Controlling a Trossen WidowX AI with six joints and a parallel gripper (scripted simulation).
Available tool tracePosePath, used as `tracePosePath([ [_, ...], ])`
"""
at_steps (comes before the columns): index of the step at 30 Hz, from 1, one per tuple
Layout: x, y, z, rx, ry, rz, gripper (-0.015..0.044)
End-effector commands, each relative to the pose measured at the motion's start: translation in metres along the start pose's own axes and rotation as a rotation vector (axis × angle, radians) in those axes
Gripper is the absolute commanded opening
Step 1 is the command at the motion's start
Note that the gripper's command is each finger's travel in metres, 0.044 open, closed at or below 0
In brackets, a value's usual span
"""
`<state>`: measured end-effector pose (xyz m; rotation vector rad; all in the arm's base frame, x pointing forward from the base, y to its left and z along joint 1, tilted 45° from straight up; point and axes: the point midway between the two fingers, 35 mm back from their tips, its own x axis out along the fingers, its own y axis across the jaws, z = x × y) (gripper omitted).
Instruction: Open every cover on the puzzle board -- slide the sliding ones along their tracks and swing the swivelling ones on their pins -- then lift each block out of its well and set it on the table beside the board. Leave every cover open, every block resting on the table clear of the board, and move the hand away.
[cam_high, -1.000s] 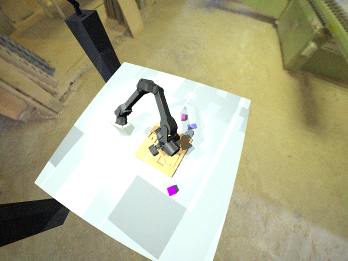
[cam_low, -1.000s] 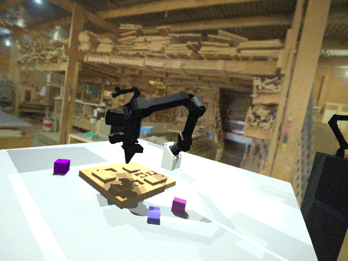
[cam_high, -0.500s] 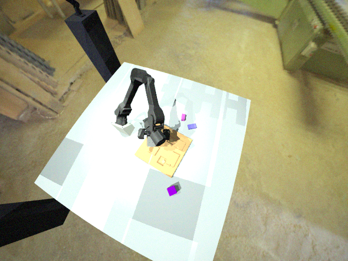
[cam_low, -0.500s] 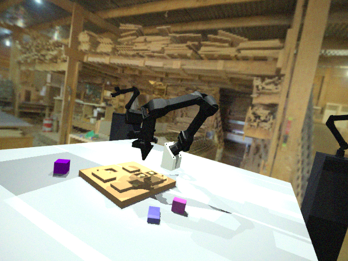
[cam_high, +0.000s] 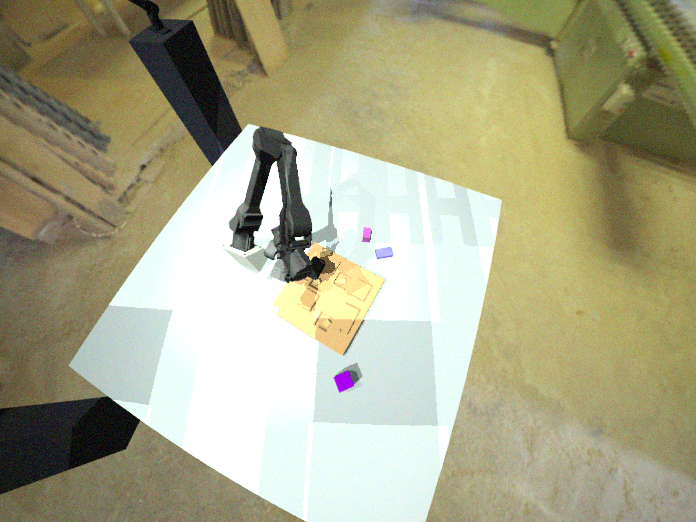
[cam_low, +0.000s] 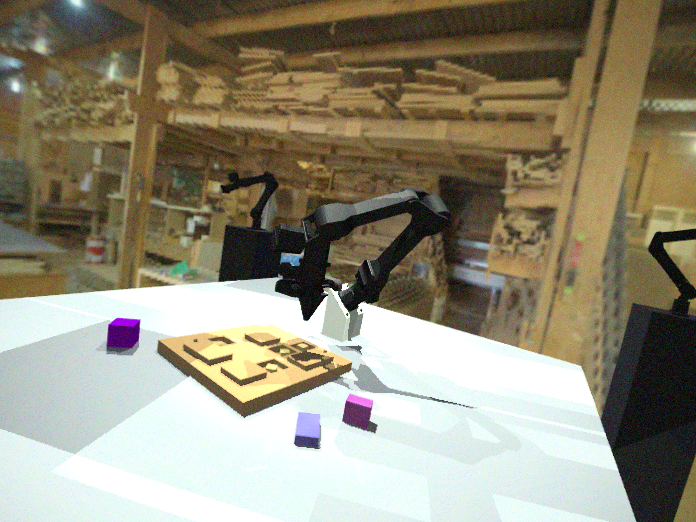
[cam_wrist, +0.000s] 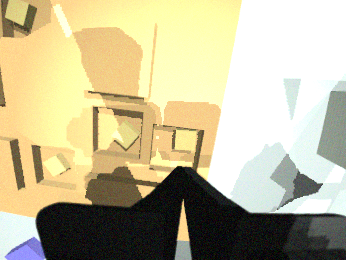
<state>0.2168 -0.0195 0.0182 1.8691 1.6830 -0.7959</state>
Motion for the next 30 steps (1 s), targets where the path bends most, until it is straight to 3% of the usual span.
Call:
tracePosePath([
  [1,0.001,-0.004,0.000,0.025,-0.004,0.000,0.0000],
  [14,0.050,-0.004,-0.001,0.025,-0.002,0.001,0.0000],
  [30,0.060,-0.005,0.000,0.025,-0.001,0.000,0.0000],
])
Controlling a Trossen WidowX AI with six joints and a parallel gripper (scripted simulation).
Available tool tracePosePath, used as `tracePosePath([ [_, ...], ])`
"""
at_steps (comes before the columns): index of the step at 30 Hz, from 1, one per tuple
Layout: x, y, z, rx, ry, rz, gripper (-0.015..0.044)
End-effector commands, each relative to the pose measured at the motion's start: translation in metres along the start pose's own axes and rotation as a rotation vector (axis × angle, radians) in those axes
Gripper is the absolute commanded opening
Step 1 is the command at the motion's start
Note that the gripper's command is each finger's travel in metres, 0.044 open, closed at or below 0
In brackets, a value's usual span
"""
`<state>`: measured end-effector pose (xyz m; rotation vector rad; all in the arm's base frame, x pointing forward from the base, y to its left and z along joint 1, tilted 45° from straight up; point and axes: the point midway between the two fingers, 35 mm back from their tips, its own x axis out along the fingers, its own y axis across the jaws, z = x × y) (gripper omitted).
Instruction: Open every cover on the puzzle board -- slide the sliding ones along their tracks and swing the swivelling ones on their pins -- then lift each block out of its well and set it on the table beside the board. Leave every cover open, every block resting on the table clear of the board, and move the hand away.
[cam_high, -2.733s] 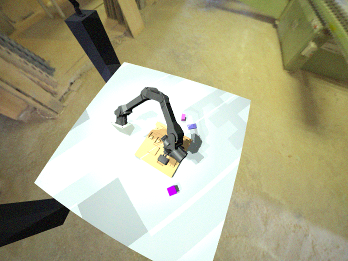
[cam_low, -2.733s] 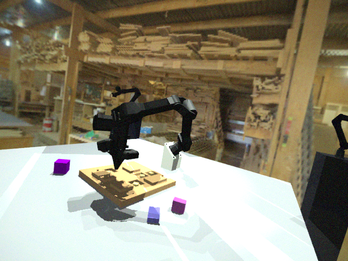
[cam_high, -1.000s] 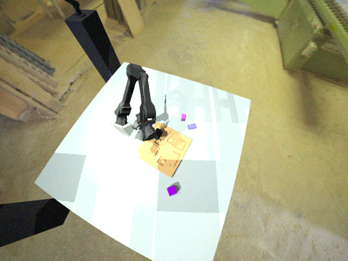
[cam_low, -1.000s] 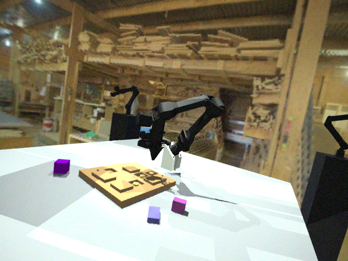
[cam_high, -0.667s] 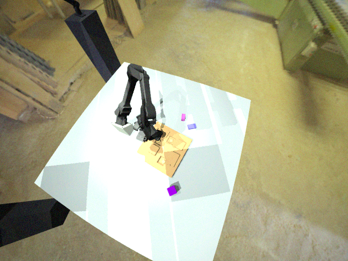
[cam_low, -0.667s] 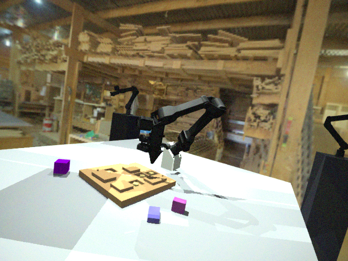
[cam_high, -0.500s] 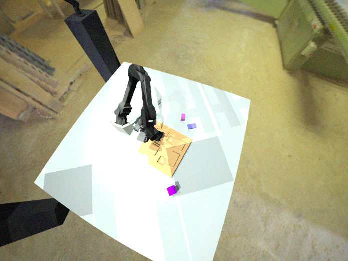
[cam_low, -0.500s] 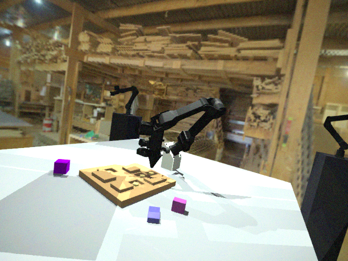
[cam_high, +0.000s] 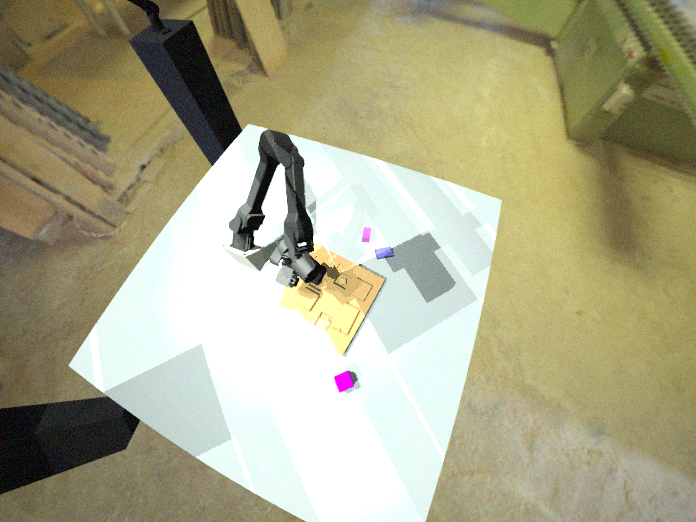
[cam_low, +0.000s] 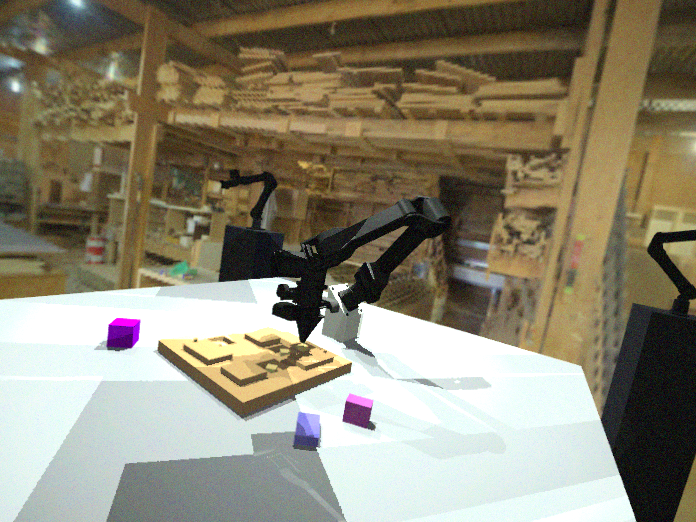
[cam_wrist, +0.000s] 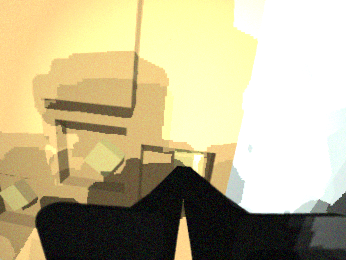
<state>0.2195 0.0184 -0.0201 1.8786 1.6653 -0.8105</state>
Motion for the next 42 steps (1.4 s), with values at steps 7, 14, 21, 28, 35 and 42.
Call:
tracePosePath([
  [7,0.008,-0.004,0.000,0.012,0.007,-0.010,0.0000],
  [14,0.008,-0.004,0.000,0.012,0.007,-0.010,0.0000],
  [21,0.009,-0.001,-0.002,0.012,0.007,-0.010,0.0000],
  [28,0.011,0.005,-0.010,0.014,0.008,-0.010,0.0000],
  [35,0.012,0.006,-0.012,0.023,0.008,-0.010,0.0000],
  [42,0.012,0.006,-0.012,0.023,0.008,-0.010,0.0000],
])
